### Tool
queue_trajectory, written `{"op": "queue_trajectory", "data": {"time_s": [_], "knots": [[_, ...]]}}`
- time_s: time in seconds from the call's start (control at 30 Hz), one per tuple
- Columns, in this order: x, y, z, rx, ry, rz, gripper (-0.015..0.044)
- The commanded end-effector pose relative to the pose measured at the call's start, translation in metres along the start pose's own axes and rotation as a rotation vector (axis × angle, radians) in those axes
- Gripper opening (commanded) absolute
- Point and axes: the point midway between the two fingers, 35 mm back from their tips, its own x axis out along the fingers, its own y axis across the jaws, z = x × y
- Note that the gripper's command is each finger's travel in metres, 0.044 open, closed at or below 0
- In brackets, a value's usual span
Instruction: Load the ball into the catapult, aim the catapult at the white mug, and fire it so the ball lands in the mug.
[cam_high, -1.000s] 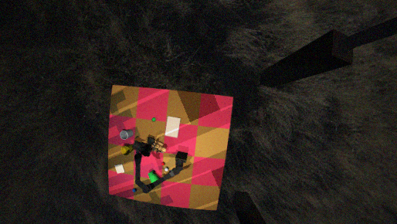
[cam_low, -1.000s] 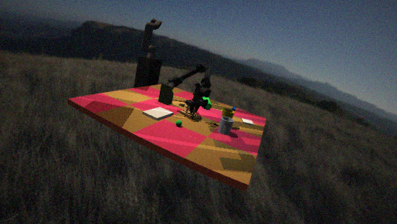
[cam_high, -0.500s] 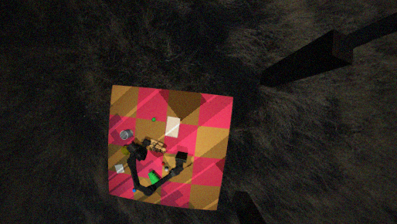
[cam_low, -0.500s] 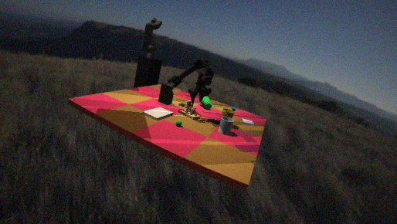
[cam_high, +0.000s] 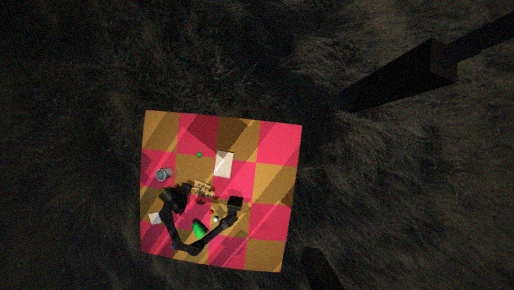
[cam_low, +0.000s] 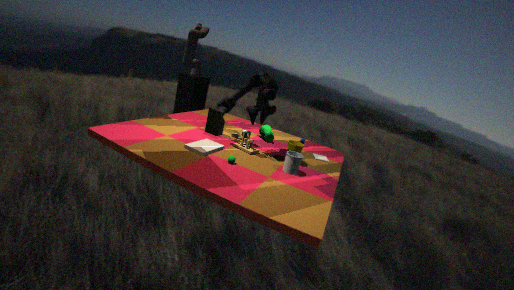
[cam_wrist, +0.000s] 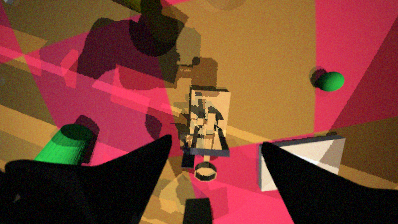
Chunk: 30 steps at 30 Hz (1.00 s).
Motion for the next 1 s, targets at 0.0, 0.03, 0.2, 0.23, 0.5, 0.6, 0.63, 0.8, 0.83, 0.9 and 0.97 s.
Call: {"op": "queue_trajectory", "data": {"time_s": [0.0, 0.03, 0.2, 0.23, 0.5, 0.6, 0.63, 0.8, 0.83, 0.9, 0.97], "knots": [[0.021, 0.042, -0.017, -0.035, 0.036, 0.003, 0.0309], [0.024, 0.054, -0.023, -0.046, 0.036, 0.000, 0.0300], [0.042, 0.106, -0.062, -0.107, 0.037, -0.005, 0.0300], [0.046, 0.115, -0.072, -0.120, 0.037, -0.004, 0.0300], [0.079, 0.159, -0.156, -0.223, 0.050, 0.023, 0.0300], [0.088, 0.168, -0.180, -0.253, 0.057, 0.038, 0.0300], [0.089, 0.168, -0.181, -0.255, 0.057, 0.039, 0.0300], [0.092, 0.169, -0.180, -0.255, 0.057, 0.039, 0.0300], [0.093, 0.169, -0.180, -0.255, 0.057, 0.040, 0.0300], [0.096, 0.169, -0.180, -0.255, 0.057, 0.039, 0.0300], [0.105, 0.170, -0.181, -0.255, 0.057, 0.040, 0.0300]]}}
